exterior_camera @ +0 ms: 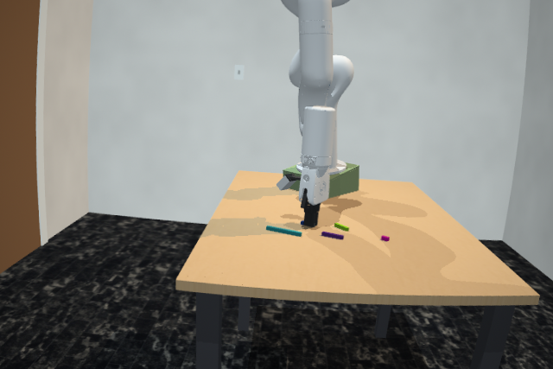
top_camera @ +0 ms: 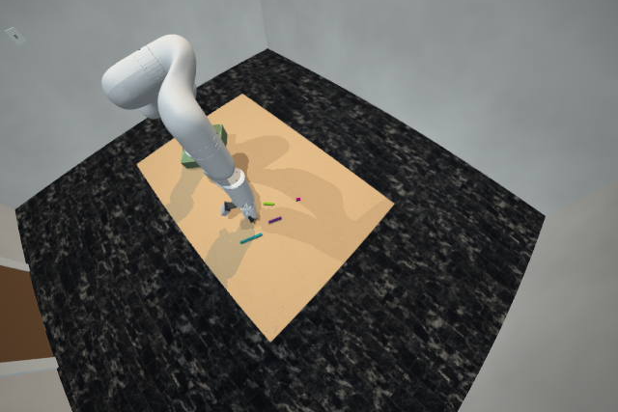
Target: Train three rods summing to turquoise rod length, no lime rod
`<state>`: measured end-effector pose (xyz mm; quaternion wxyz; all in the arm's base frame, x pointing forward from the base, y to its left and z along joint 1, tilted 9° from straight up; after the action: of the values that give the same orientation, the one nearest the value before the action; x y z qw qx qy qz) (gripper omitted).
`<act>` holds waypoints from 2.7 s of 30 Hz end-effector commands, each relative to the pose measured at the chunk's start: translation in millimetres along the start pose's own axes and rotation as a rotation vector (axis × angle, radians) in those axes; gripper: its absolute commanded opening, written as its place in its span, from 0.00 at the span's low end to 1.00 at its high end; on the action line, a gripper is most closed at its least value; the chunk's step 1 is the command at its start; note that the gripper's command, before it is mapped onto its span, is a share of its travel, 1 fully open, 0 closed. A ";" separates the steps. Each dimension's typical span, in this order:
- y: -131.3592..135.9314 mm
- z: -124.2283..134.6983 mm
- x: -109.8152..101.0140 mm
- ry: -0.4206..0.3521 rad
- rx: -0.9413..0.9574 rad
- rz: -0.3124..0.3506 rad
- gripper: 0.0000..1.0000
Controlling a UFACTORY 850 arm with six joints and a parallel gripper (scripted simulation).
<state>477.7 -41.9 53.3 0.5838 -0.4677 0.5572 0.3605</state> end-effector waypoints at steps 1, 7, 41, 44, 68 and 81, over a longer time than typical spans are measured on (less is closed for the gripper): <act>-0.2 0.0 0.1 -0.003 0.000 -0.008 0.04; -0.2 0.0 0.1 -0.003 0.000 -0.008 0.04; -0.2 0.0 0.1 -0.003 0.000 -0.008 0.16; -0.2 0.0 0.1 -0.003 0.000 -0.008 0.20; -0.2 0.0 -3.4 -0.003 0.000 -0.008 0.24; 0.0 -0.1 -22.7 -0.003 0.000 -0.008 0.24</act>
<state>474.7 -40.5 67.6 0.5884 -0.4705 0.5519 0.3576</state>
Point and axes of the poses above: the point where the finger pads meet when closed, its own x axis out along the fingers, its own y axis across the jaws, z = x × y, the point moved 5 cm from there along -x, back along the fingers, and after that the axes turned 12 degrees about -x, right-handed, at the moved point
